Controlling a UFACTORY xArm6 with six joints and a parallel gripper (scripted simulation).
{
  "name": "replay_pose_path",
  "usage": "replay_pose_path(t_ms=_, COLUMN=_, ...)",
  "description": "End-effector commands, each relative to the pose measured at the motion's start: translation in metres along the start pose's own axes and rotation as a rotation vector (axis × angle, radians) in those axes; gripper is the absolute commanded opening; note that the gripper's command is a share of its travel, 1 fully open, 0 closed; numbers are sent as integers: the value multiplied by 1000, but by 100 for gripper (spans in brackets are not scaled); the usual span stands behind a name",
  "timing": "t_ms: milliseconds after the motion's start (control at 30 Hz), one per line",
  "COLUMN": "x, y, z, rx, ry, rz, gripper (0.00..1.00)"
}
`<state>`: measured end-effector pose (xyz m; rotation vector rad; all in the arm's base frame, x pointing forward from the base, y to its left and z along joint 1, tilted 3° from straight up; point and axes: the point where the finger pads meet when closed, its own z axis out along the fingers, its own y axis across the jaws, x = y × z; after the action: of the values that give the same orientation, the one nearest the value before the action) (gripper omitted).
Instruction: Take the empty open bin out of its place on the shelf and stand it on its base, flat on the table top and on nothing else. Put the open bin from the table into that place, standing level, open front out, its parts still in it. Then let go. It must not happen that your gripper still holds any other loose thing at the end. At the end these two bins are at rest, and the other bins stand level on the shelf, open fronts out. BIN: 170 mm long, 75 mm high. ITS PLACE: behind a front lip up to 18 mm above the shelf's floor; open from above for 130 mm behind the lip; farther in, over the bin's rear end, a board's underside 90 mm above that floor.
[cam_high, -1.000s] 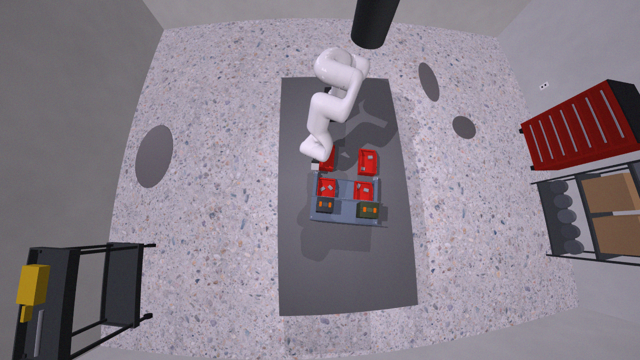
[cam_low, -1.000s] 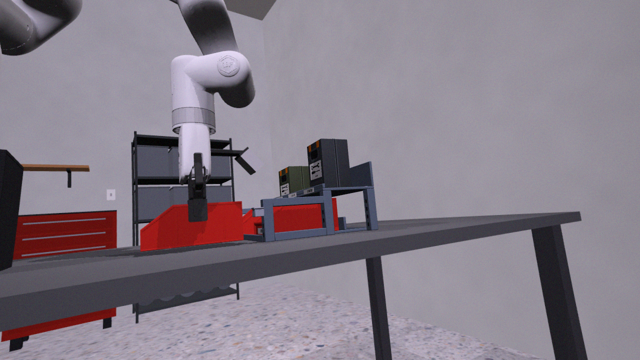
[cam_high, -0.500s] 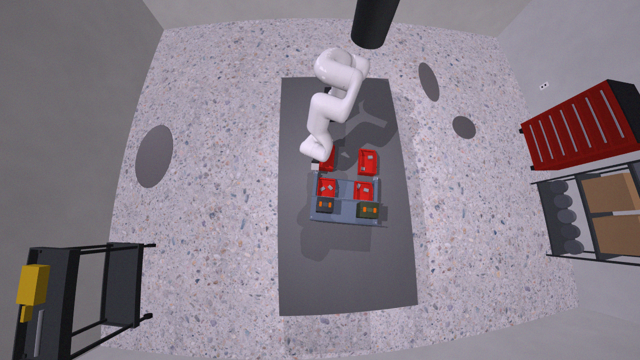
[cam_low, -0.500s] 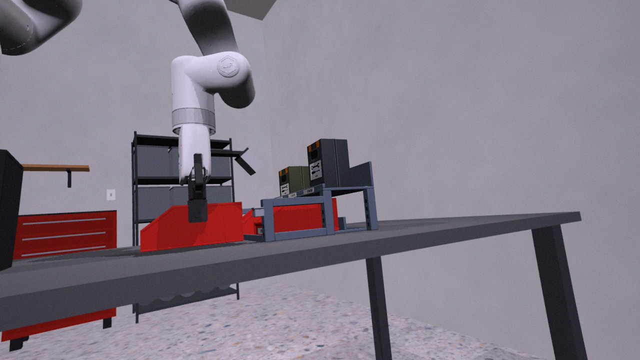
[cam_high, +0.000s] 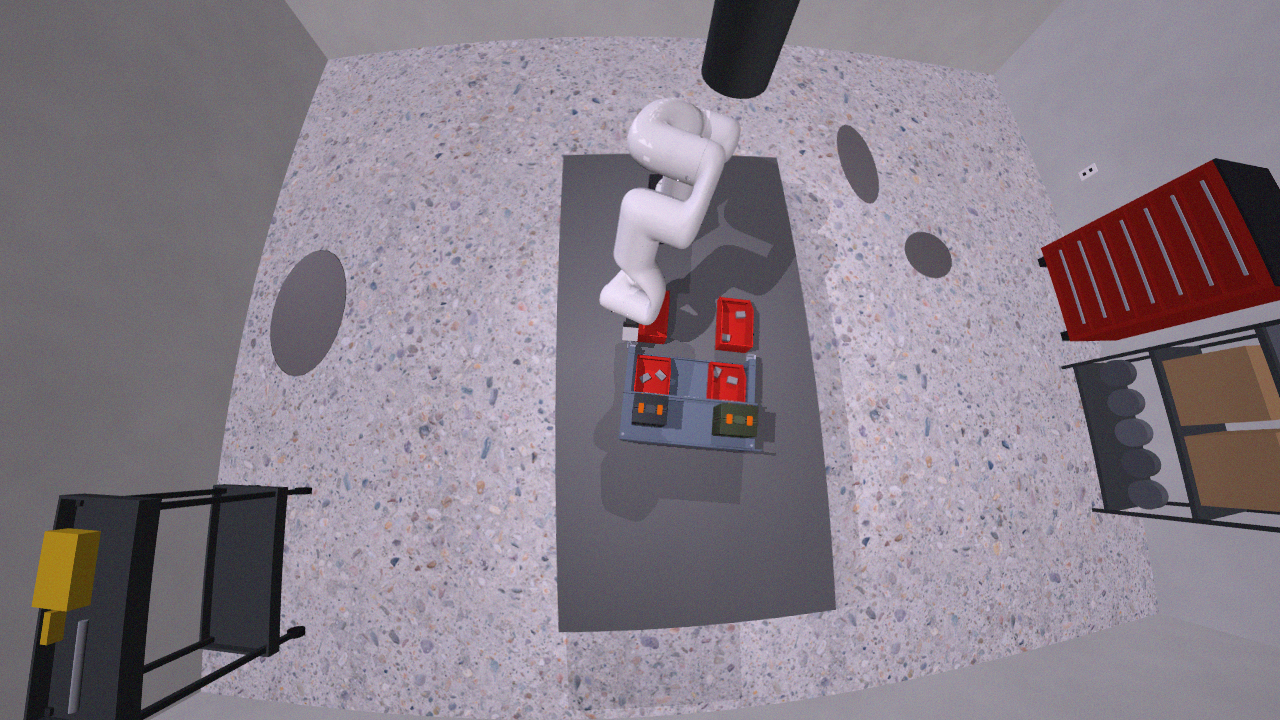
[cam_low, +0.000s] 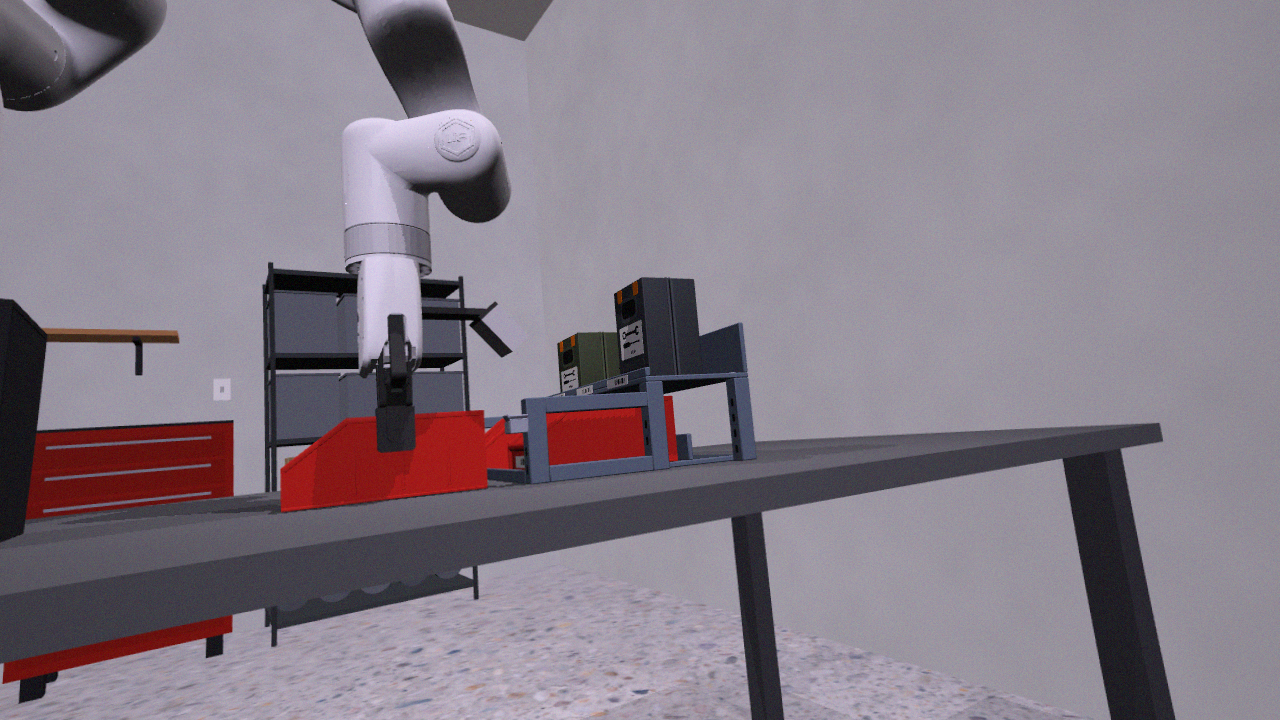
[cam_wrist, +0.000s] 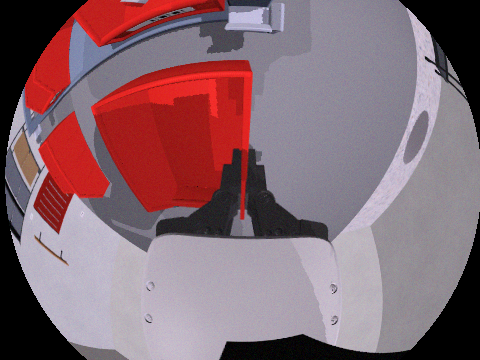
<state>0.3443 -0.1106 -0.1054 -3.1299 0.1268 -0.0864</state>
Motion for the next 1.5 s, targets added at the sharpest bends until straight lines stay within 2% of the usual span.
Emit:
replay_pose_path(t_ms=0, x=1, y=0, z=-1, rx=-1, ry=2, rz=0, gripper=0)
replay_pose_path(t_ms=200, x=1, y=0, z=-1, rx=-1, ry=2, rz=0, gripper=0)
replay_pose_path(t_ms=233, x=1, y=0, z=-1, rx=-1, ry=2, rz=0, gripper=26)
replay_pose_path(t_ms=1467, x=1, y=0, z=-1, rx=-1, ry=2, rz=0, gripper=26)
